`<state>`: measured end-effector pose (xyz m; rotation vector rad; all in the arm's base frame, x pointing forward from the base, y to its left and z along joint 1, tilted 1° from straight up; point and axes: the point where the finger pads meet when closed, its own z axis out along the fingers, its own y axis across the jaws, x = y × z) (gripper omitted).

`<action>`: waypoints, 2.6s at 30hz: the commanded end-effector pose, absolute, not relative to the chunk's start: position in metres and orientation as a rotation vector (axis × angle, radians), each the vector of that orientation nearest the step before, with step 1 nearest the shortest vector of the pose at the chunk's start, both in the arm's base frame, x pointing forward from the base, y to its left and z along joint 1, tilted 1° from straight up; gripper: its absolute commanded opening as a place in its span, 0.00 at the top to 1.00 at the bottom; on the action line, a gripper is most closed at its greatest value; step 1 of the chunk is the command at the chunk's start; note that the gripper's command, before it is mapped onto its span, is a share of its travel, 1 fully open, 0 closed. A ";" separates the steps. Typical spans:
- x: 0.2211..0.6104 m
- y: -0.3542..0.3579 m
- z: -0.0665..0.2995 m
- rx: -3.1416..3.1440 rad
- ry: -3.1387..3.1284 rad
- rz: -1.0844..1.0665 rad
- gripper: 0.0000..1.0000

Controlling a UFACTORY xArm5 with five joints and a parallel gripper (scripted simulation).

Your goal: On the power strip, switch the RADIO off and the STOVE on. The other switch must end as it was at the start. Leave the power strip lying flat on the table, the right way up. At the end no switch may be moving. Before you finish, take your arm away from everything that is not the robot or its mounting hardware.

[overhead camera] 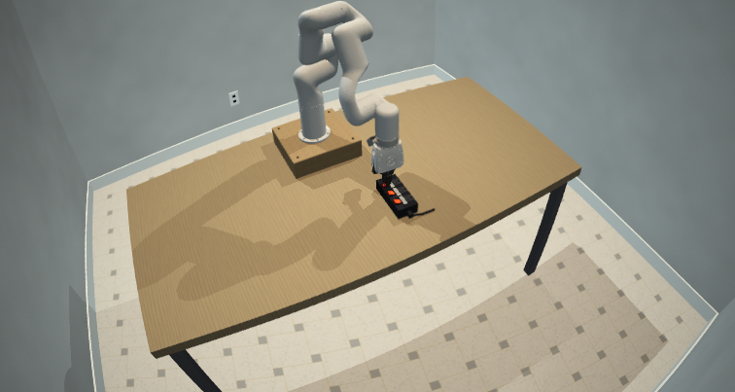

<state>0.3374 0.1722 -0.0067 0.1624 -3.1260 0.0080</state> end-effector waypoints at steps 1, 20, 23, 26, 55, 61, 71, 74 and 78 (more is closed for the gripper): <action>0.339 0.173 -0.006 0.163 -3.129 0.006 1.00; 0.339 0.173 -0.006 0.163 -3.129 0.006 1.00; 0.339 0.173 -0.006 0.163 -3.129 0.006 1.00; 0.339 0.173 -0.006 0.163 -3.129 0.006 1.00; 0.339 0.173 -0.010 0.163 -3.129 0.006 1.00; 0.339 0.173 -0.012 0.163 -3.129 0.006 1.00; 0.339 0.173 -0.015 0.163 -3.129 0.006 1.00; 0.339 0.173 -0.015 0.163 -3.129 0.006 1.00; 0.339 0.173 -0.015 0.163 -3.129 0.006 1.00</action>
